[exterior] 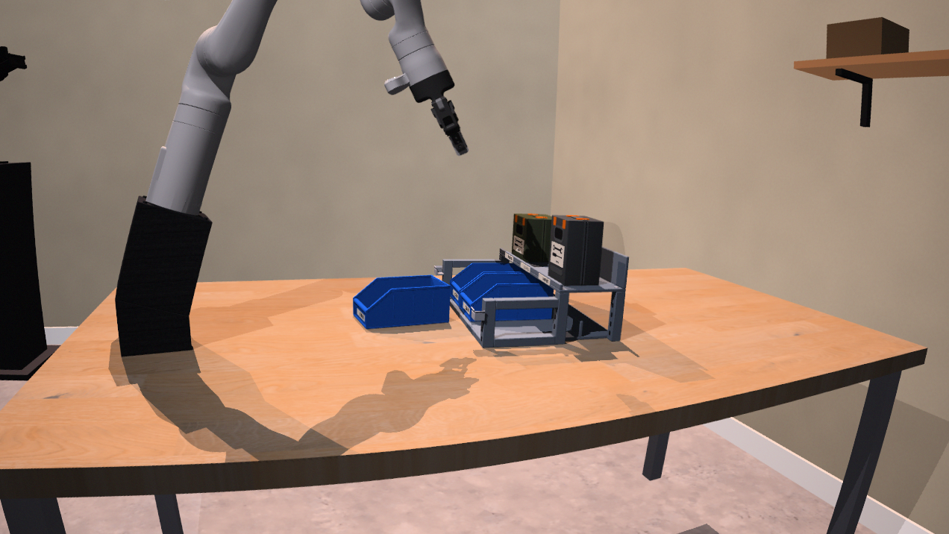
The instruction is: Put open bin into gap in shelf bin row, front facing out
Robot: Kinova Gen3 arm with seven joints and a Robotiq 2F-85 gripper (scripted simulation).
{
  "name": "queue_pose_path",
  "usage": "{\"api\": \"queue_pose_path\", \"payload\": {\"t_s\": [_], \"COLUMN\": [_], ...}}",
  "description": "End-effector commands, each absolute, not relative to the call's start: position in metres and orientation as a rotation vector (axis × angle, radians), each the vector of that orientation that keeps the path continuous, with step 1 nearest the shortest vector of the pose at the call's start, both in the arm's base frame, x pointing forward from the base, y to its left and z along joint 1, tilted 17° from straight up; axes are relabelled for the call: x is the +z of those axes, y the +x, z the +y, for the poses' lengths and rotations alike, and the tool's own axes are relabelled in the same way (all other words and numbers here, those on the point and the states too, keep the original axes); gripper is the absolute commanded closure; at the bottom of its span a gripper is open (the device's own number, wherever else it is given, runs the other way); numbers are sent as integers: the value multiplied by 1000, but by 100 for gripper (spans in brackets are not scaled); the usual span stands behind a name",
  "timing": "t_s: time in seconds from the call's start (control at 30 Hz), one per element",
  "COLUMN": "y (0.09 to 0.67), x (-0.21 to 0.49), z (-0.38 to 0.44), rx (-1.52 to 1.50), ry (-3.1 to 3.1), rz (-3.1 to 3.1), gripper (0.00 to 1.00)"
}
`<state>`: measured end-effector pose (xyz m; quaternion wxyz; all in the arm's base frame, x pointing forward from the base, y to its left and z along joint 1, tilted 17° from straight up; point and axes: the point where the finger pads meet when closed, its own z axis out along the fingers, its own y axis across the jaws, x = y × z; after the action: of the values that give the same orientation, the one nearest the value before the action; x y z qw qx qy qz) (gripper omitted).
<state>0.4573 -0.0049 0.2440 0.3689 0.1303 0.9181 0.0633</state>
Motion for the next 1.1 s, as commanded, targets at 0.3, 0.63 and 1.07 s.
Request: {"api": "queue_pose_path", "payload": {"t_s": [0.3,0.63,1.07], "y": [458,458,459], "x": [257,257,270], "z": [44,44,95], "rx": [64,64,21], "ry": [72,72,-42], "rz": [2220,2220,2154], "gripper": [0,0,0]}}
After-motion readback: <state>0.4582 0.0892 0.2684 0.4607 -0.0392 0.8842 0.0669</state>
